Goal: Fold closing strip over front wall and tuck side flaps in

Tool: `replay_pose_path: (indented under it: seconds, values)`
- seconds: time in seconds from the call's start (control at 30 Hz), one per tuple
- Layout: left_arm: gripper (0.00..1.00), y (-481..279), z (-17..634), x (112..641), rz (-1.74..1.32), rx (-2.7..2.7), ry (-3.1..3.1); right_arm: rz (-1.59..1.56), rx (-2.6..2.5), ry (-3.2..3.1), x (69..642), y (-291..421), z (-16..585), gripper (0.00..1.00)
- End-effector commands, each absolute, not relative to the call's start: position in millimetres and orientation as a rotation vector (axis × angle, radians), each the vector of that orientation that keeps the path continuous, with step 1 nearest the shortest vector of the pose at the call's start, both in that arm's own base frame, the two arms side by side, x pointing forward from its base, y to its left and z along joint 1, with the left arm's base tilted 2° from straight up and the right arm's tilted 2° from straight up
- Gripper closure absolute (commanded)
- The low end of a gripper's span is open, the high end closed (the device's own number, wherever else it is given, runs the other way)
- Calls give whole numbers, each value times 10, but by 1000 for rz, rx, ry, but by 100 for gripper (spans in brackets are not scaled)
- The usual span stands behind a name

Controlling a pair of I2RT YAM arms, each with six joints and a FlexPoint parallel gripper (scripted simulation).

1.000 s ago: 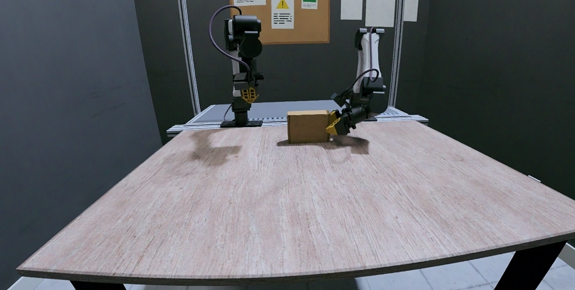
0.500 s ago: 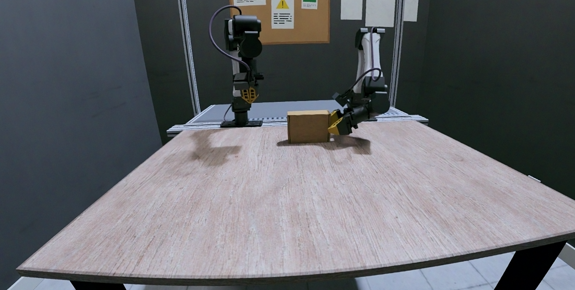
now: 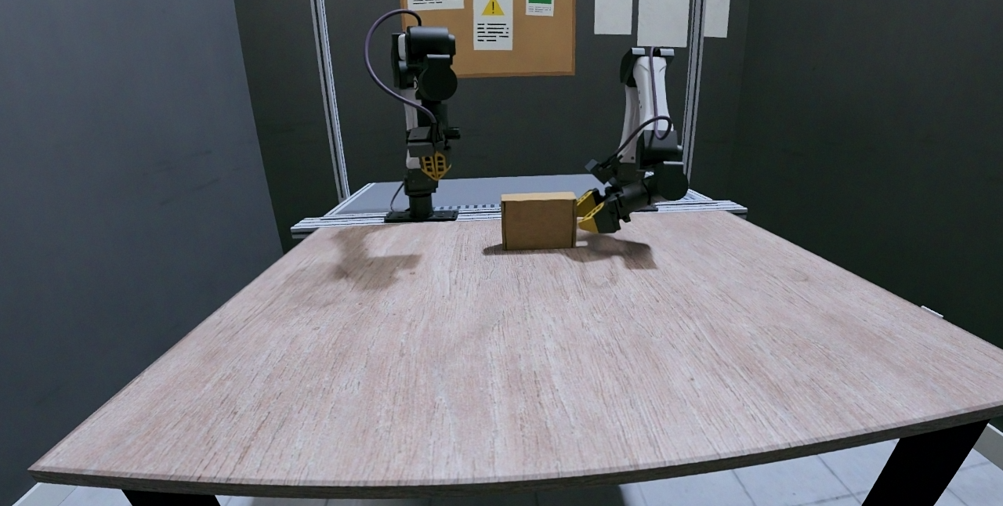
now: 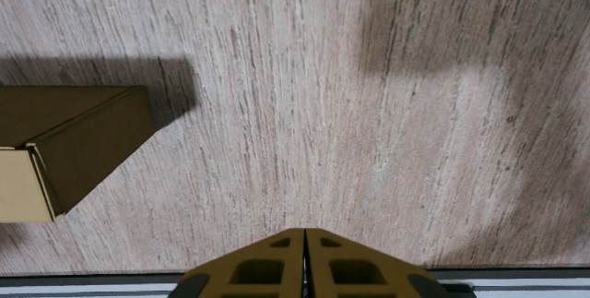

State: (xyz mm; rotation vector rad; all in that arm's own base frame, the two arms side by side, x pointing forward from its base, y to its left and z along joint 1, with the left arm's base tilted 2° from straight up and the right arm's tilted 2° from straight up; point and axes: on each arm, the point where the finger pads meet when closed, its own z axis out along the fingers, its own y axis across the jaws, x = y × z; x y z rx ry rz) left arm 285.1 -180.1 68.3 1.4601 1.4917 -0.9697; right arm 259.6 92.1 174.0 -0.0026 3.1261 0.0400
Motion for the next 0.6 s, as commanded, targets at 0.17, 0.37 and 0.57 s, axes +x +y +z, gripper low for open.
replay_pose_path:
  seconds: [0.17,0.37,0.57]
  values:
    - [20,-1731,803,2871,-967,1469,1462,44,-8,3122,2539,886,1799,100]
    - [20,-1693,794,2866,-974,1466,1469,44,-8,3122,2539,886,1799,100]
    - [20,-1636,765,2858,-989,1461,1484,44,-8,3122,2539,886,1799,100]
